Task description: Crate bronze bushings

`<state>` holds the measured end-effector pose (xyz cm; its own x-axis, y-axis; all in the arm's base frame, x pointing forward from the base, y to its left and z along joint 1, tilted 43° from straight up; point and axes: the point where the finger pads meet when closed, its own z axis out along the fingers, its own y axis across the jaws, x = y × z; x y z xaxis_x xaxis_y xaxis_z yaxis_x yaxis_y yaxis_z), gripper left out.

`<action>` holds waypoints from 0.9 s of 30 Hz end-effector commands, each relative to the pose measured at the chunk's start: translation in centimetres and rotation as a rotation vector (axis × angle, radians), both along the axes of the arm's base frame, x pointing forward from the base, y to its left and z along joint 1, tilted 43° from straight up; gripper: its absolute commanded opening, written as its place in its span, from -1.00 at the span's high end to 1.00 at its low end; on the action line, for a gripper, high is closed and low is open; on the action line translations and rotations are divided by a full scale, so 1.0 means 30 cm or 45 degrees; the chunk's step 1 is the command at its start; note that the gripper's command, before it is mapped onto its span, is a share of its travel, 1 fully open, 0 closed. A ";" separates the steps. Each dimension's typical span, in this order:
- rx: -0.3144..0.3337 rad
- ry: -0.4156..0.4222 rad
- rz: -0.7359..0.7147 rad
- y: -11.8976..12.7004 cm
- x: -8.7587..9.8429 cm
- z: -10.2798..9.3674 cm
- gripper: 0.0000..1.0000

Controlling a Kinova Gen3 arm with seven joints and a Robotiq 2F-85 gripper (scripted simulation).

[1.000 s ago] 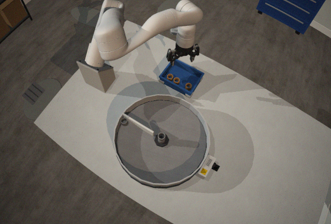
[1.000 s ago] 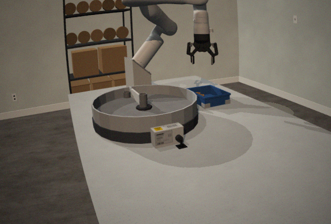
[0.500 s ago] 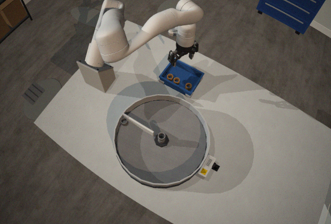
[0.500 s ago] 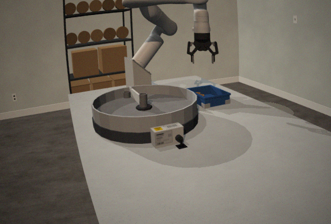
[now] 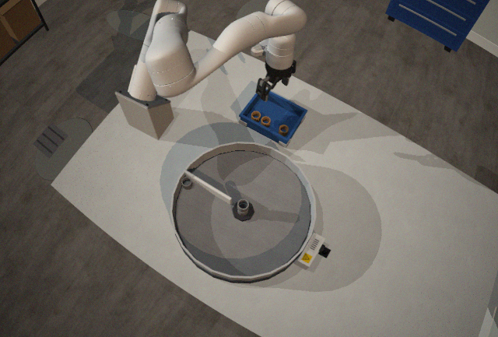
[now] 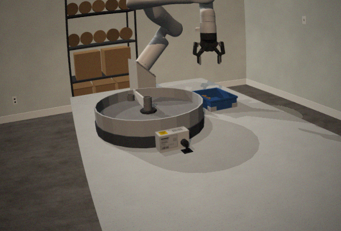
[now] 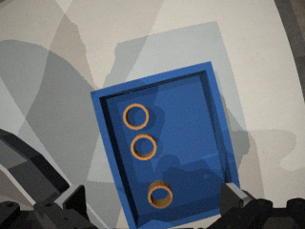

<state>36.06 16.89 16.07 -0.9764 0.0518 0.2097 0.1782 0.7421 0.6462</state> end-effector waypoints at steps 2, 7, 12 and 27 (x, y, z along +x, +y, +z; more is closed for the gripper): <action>0.001 0.000 0.000 0.001 0.000 0.001 -1.00; 0.001 0.000 0.000 0.001 0.000 0.001 -1.00; 0.039 -0.207 0.227 -0.005 0.002 0.015 -1.00; 0.039 -0.207 0.227 -0.005 0.002 0.015 -1.00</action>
<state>36.09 16.78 16.48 -0.9904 -0.1292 0.0488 -0.0621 0.7322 0.6783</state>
